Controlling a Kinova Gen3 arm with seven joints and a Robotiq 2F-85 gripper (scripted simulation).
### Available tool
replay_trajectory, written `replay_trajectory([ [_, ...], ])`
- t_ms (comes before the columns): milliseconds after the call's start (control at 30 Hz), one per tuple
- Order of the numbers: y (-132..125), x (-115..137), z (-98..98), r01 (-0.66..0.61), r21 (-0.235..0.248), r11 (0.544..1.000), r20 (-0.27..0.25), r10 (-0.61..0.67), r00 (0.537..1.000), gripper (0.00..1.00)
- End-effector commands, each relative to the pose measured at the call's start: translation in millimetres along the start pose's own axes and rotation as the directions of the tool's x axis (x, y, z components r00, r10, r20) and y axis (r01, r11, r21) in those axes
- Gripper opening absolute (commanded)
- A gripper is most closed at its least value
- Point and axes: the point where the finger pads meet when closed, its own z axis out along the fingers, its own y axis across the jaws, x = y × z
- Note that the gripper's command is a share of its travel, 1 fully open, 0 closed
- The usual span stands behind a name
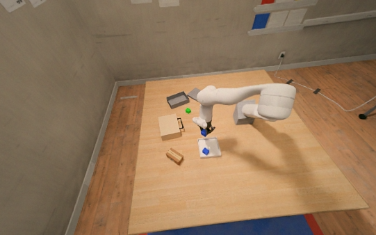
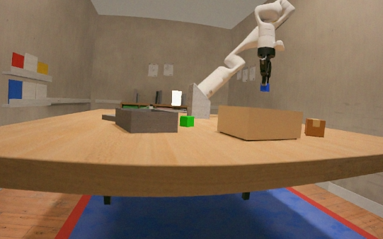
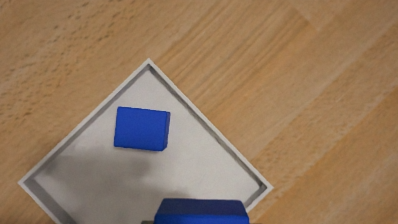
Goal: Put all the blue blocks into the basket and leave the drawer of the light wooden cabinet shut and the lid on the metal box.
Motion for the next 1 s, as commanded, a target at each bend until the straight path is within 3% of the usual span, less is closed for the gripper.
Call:
replay_trajectory([
  [0, 0.4, 0.1, 0.5, 0.0, -0.001, 1.0, -0.001, 0.0, 1.0, 0.1],
  [967, 0.5, 0.2, 29.8, 0.0, -0.001, 1.0, -0.001, 0.0, 1.0, 0.1],
])
